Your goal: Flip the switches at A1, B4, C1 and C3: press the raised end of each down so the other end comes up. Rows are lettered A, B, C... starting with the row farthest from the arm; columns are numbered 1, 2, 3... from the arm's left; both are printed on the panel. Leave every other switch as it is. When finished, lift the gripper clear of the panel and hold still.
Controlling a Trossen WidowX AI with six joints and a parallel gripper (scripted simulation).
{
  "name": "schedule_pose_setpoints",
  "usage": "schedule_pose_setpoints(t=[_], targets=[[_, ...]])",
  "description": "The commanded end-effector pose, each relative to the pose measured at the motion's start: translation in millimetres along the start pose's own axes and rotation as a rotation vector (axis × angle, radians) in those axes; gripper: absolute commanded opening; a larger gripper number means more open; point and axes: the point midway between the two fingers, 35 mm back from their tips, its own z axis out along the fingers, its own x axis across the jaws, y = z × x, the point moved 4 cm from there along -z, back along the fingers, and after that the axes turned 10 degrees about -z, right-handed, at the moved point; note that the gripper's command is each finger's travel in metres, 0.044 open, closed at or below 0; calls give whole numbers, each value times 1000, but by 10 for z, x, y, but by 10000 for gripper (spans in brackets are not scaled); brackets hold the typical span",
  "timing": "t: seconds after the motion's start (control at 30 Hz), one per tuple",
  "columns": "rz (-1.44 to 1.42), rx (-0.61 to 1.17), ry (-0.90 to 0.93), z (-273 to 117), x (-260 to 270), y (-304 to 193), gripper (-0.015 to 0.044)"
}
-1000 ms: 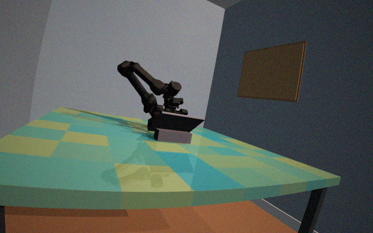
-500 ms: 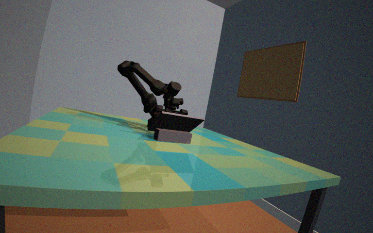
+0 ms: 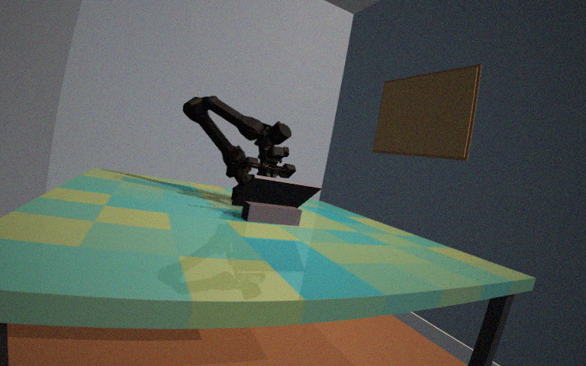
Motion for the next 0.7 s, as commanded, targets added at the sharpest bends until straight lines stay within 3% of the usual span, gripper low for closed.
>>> schedule_pose_setpoints(t=[0.0,0.17,0.37,0.67], targets=[[12,-6,-18,-302,-63,9,0],[13,-6,-18,-304,-62,26,0],[14,-7,-17,-370,-6,506,0],[14,-7,-17,-372,-3,522,0]])
